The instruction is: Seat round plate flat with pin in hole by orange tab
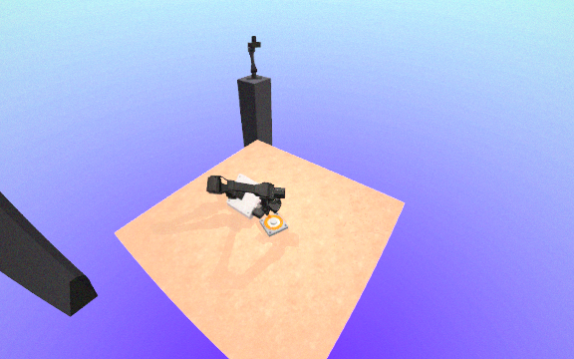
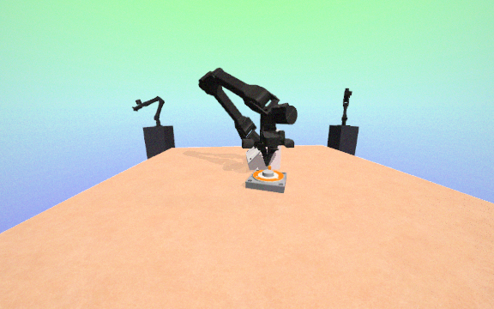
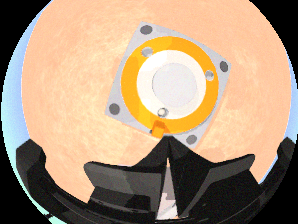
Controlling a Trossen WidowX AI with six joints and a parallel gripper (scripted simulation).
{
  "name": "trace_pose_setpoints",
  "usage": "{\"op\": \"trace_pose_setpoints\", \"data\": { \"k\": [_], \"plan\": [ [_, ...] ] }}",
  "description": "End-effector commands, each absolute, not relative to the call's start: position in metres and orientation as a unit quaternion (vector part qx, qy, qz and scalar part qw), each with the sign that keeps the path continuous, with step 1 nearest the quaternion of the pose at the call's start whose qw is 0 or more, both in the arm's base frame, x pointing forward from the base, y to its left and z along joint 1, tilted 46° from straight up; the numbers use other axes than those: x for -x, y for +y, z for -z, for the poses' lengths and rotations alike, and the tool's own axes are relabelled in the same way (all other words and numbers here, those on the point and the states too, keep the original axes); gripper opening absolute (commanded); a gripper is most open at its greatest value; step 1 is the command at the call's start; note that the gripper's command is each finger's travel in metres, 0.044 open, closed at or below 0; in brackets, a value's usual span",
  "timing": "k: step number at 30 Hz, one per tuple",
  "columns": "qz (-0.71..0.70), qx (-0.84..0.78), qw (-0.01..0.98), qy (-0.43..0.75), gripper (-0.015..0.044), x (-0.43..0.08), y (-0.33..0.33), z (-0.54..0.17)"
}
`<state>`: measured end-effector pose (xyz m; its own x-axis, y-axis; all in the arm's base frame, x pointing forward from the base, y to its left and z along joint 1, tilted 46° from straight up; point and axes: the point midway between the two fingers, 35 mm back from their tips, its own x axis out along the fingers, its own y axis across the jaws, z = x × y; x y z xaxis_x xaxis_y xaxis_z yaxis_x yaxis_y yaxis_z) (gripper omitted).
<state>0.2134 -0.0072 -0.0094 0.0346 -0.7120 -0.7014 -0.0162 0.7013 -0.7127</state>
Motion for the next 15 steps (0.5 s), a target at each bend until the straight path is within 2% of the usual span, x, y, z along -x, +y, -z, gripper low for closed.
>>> {"op": "trace_pose_setpoints", "data": {
  "k": [1,8,15],
  "plan": [
    [0.262,0.281,0.661,0.645,0.0,-0.214,0.001,0.003],
    [0.262,0.281,0.66,0.645,0.0,-0.211,0.025,-0.021],
    [0.261,0.286,0.66,0.644,0.0,-0.212,0.021,-0.016]
  ]
}}
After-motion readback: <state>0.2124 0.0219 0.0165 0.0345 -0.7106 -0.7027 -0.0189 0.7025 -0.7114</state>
